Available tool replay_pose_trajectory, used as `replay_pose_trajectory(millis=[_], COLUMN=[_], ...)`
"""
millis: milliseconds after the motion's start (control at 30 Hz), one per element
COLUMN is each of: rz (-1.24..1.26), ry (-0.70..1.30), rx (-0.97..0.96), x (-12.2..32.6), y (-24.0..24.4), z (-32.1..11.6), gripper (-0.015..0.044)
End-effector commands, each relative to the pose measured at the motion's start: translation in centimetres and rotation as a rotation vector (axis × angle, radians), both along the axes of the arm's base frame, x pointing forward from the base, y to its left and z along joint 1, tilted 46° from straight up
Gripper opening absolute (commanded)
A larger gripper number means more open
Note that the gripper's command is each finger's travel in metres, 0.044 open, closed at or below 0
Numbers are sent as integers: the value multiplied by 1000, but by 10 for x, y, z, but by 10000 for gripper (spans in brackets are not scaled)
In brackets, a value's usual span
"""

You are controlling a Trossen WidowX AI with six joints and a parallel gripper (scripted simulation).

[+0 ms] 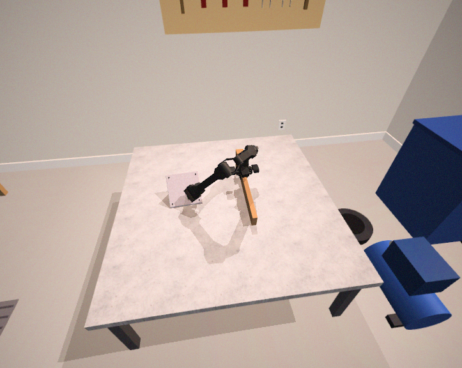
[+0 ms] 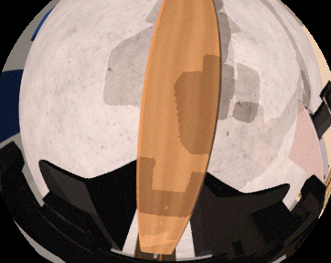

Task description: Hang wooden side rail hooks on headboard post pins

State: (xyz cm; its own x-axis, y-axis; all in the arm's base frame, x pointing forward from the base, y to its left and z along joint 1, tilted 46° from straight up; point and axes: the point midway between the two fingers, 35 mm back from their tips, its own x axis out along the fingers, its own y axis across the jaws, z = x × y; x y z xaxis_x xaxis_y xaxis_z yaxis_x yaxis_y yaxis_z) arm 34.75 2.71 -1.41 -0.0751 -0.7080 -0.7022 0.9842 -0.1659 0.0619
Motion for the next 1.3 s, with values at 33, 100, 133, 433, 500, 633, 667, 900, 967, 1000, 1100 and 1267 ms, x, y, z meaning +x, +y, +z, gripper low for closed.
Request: replay_pose_trajectory(millis=[33, 100, 133, 433, 500, 633, 667, 900, 967, 1000, 1100, 1267], rz=[6, 6, 6, 6, 6, 6, 6, 6, 6, 6, 6, 6], ry=[-5, -5, -5, -5, -5, -5, -5, -5, -5, -5, -5, -5], rx=[3, 3, 3, 3, 3, 4, 4, 4, 4, 4, 4, 4], x=[0, 0, 0, 0, 0, 0, 0, 1, 1, 1, 2, 2], y=[4, 4, 4, 4, 4, 5, 5, 5, 6, 6, 6, 7], z=[-1, -1, -1, -3, -3, -3, -3, -3, -3, -3, -3, -3], gripper=[0, 0, 0, 0, 0, 0, 0, 0, 0, 0, 0, 0])
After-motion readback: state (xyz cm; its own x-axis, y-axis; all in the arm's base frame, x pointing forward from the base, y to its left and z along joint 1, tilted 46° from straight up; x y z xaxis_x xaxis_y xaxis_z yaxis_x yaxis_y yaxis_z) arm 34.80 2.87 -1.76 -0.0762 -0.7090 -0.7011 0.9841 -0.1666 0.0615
